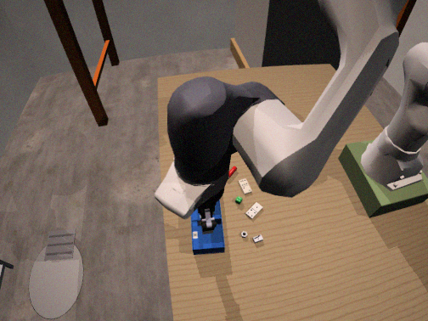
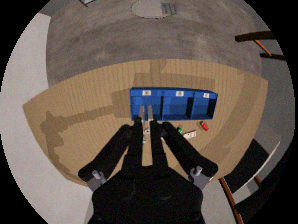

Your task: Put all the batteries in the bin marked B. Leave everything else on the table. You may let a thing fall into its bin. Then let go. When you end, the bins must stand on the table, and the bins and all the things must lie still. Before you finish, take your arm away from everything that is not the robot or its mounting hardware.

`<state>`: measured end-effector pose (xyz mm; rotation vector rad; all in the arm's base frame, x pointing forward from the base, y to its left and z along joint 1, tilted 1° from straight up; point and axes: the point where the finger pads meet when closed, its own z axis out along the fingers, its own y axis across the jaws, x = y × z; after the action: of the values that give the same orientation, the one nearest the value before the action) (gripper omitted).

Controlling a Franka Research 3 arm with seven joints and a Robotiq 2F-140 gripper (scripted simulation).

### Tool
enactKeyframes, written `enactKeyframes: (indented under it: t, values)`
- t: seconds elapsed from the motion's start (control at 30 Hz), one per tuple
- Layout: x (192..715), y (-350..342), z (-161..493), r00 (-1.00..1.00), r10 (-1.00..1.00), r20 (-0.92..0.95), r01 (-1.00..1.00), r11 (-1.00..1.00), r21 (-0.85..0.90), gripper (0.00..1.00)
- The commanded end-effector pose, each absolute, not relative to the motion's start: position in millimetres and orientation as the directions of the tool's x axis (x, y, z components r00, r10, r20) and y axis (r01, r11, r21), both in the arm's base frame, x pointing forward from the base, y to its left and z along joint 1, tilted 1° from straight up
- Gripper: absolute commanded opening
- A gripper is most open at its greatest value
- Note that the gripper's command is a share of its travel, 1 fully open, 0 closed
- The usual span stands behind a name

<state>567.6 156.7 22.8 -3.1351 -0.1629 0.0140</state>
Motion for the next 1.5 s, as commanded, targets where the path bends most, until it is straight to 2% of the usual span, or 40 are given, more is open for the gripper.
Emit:
enactKeyframes:
  t: [0.0, 0.2, 0.7, 1.47]
  values:
    - [565.6, 157.2, 22.7, 0.994, 0.108, -0.013, 0.108, -0.994, -0.004, 0.05]
    - [565.6, 157.2, 22.7, 0.994, 0.108, -0.013, 0.108, -0.994, -0.004, 0.05]
    - [567.1, 156.9, 131.0, 0.994, 0.108, -0.013, 0.108, -0.994, -0.004, 0.05]
    - [567.1, 156.9, 133.4, 0.994, 0.108, -0.013, 0.108, -0.994, -0.004, 0.05]
